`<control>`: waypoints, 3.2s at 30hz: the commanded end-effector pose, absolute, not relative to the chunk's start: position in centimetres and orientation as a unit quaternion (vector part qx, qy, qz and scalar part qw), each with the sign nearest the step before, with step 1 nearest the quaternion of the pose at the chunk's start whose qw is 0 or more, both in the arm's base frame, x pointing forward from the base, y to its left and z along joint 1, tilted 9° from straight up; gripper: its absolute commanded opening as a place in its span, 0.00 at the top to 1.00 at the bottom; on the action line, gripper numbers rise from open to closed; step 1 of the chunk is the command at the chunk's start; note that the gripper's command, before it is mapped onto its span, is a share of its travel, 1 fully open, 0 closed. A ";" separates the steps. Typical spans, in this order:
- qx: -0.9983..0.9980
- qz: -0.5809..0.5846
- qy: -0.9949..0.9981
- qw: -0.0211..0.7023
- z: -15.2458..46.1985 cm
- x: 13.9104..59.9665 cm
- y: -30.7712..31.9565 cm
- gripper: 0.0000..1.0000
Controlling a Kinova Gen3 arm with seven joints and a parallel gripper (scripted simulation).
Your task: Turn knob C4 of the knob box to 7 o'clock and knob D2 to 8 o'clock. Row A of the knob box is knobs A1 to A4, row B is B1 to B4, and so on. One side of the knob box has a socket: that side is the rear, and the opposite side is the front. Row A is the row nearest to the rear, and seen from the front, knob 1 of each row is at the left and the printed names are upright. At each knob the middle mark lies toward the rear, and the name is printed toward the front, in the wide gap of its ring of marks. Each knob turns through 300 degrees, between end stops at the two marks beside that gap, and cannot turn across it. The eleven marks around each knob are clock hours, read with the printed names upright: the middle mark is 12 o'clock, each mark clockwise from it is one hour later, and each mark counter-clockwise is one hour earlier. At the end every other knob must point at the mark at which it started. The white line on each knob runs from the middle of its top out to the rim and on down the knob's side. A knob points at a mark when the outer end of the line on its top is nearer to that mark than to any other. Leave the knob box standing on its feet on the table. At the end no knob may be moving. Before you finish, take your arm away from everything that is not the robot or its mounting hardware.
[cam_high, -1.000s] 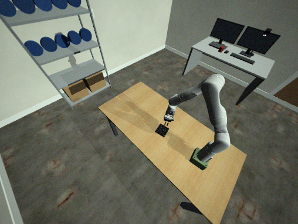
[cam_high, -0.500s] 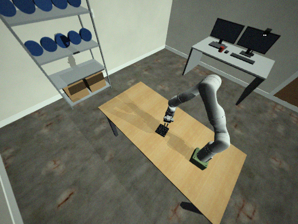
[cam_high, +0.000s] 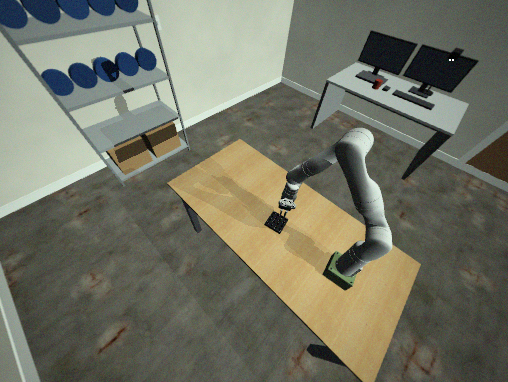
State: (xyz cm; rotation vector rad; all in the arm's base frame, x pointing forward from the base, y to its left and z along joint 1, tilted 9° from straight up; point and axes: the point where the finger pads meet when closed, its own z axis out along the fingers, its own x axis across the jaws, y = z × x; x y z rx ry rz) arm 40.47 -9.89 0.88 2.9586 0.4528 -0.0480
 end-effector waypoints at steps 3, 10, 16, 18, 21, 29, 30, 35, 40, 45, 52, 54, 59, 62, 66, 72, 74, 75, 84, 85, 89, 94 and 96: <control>0.986 -0.016 0.151 0.074 0.8 40.4 -9.9 0.54; 0.986 -0.016 0.151 0.074 0.7 40.4 -9.9 0.54; 0.986 -0.016 0.151 0.074 0.7 40.4 -9.9 0.54; 0.986 -0.016 0.151 0.074 0.7 40.4 -9.9 0.54; 0.986 -0.016 0.151 0.074 0.7 40.4 -9.9 0.54; 0.986 -0.016 0.151 0.074 0.7 40.4 -9.9 0.54; 0.986 -0.016 0.151 0.074 0.7 40.4 -9.9 0.54; 0.986 -0.016 0.151 0.074 0.7 40.4 -9.9 0.54; 0.986 -0.016 0.151 0.074 0.7 40.4 -9.9 0.54; 0.986 -0.016 0.151 0.074 0.7 40.4 -9.9 0.54; 0.986 -0.016 0.151 0.074 0.5 40.4 -10.0 0.54; 0.986 -0.016 0.151 0.074 0.4 40.4 -10.0 0.54; 0.986 -0.016 0.151 0.074 0.1 40.4 -10.0 0.54; 0.986 -0.016 0.151 0.074 -0.1 40.4 -10.1 0.54; 0.986 -0.016 0.151 0.074 -0.4 40.4 -10.1 0.54; 0.986 -0.016 0.151 0.074 -0.6 40.4 -10.2 0.54; 0.986 -0.016 0.151 0.074 -0.6 40.4 -10.2 0.54; 0.986 -0.016 0.151 0.074 -0.6 40.4 -10.2 0.54; 0.986 -0.016 0.151 0.074 -0.6 40.4 -10.2 0.54; 0.986 -0.016 0.151 0.074 -0.6 40.4 -10.2 0.54; 0.986 -0.016 0.151 0.074 -0.6 40.4 -10.2 0.54; 0.986 -0.016 0.151 0.074 -0.6 40.4 -10.2 0.54; 0.986 -0.016 0.151 0.074 -0.6 40.4 -10.2 0.54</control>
